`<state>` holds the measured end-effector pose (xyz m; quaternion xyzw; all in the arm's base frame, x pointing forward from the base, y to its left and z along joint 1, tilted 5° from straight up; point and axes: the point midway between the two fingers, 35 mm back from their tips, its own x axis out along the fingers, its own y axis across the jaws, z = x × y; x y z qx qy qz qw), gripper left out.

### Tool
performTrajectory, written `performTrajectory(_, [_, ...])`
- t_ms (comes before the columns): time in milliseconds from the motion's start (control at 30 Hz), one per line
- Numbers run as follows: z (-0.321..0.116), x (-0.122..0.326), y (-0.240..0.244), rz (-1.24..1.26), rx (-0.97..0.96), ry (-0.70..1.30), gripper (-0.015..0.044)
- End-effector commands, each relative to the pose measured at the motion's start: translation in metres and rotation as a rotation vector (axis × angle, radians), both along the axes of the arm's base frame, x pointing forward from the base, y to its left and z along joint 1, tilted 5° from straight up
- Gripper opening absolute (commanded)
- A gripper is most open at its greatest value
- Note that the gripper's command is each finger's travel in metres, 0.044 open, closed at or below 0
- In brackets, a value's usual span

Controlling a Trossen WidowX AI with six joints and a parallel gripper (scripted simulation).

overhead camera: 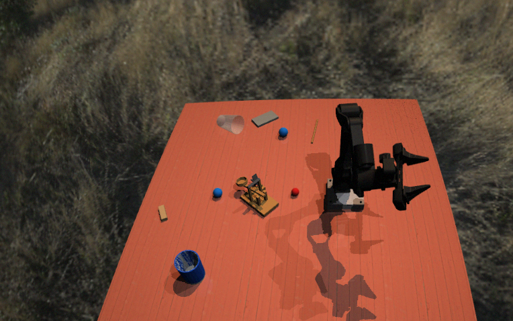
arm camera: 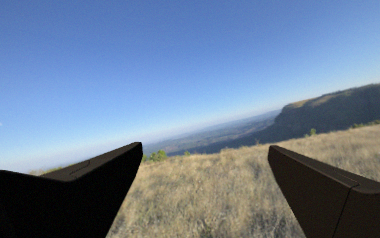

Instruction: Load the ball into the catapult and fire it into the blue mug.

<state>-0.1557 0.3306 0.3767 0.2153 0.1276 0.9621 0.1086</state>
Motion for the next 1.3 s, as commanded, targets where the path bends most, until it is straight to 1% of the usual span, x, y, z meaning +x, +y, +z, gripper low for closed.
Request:
performTrajectory(0, [0.0,0.001,0.001,-0.005,0.001,0.0,0.0426])
performTrajectory(33, [0.0,0.003,0.004,-0.022,0.002,-0.002,0.044])
performTrajectory(300, [-0.006,0.048,0.051,-0.279,0.026,-0.042,0.044])
performTrajectory(667, [-0.023,0.131,0.097,-0.639,0.04,-0.168,0.044])
performTrajectory(800, [-0.032,0.163,0.108,-0.76,0.036,-0.231,0.044])
performTrajectory(967, [-0.04,0.189,0.114,-0.848,0.018,-0.283,0.044])
performTrajectory(1267, [-0.066,0.26,0.124,-1.077,-0.029,-0.482,0.044])
